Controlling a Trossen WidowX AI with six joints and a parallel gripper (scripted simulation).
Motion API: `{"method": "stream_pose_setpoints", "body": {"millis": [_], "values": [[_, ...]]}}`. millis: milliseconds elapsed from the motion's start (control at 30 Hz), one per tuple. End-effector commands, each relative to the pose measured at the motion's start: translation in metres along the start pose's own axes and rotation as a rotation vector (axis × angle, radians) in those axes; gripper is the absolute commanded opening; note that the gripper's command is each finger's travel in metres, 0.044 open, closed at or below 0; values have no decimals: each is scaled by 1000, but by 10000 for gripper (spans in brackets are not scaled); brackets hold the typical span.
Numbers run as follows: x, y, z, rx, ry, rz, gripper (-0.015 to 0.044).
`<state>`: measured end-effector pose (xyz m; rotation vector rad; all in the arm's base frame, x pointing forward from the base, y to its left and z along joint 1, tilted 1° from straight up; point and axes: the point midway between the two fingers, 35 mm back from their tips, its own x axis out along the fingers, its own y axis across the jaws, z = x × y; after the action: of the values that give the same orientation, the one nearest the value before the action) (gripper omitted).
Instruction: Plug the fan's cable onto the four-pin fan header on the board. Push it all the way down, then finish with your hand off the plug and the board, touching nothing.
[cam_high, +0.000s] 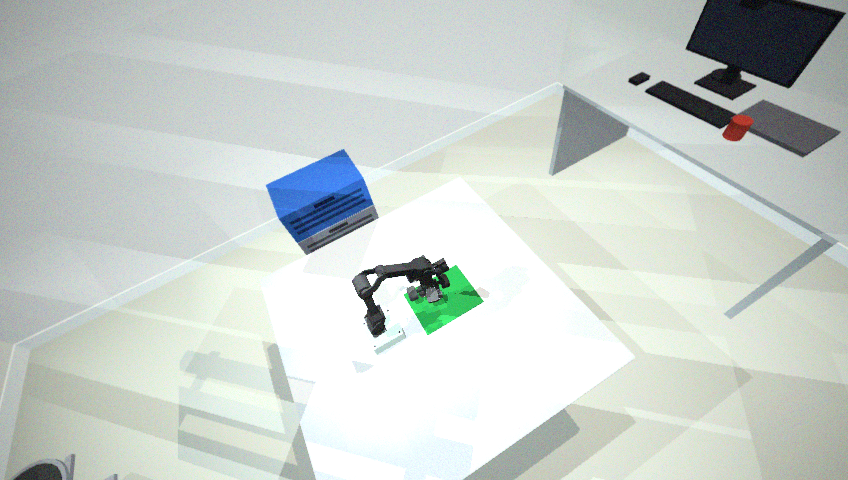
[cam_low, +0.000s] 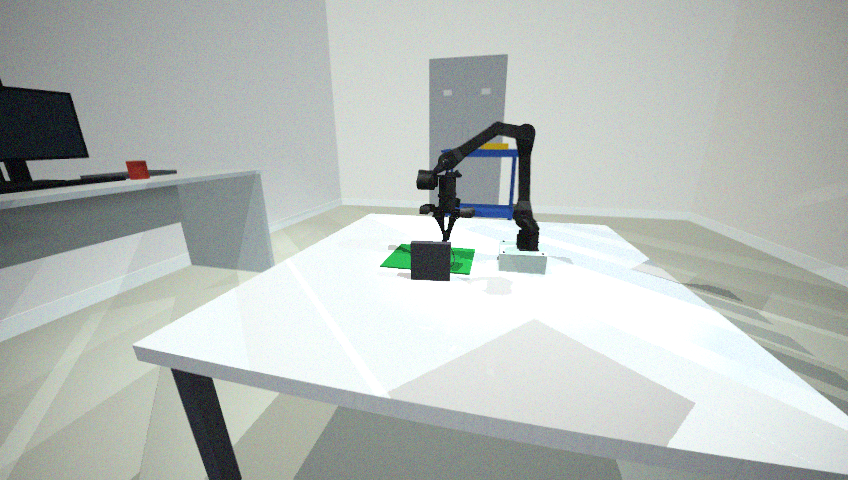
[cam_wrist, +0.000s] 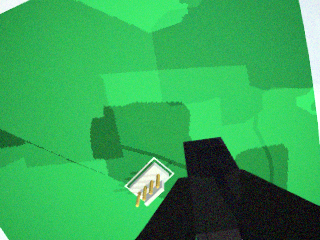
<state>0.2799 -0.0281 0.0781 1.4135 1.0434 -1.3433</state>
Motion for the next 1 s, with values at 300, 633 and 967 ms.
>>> {"method": "stream_pose_setpoints", "body": {"millis": [300, 633, 967], "values": [[1, -17, -12, -462, -2, -3, 0], [2, -29, -19, -808, 0, -4, 0], [3, -41, -26, -1131, 2, -5, 0]]}}
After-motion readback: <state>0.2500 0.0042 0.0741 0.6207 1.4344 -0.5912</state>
